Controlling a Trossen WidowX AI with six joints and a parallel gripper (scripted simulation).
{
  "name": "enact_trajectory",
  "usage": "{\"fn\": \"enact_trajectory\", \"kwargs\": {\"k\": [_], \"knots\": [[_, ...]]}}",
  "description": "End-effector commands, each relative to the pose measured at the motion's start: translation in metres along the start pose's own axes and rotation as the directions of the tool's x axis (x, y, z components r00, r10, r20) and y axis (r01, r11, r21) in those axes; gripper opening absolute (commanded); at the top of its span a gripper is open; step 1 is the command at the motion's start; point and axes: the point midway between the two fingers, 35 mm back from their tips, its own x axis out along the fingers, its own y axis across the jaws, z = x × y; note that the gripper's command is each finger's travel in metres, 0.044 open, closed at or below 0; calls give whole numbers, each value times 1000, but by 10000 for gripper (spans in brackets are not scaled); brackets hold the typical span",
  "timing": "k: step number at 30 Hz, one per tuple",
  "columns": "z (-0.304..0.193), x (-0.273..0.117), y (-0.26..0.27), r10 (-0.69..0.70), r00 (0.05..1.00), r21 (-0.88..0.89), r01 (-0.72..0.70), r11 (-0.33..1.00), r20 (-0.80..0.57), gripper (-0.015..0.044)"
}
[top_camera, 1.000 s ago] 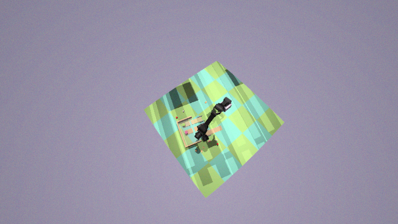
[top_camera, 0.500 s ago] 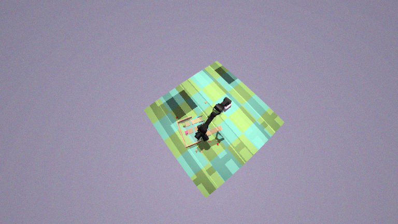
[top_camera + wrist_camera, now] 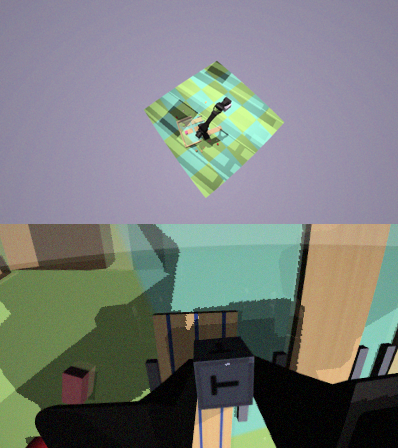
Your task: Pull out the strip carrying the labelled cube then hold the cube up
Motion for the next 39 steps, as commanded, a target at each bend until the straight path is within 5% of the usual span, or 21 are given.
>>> {"fn": "enact_trajectory", "kwargs": {"k": [1, 39], "knots": [[-7, -15, -4, 9, 1000, -2, -9, 1000, 15, 0], [-111, -33, -56, 5, 1000, 0, -5, 1000, 3, 0]]}}
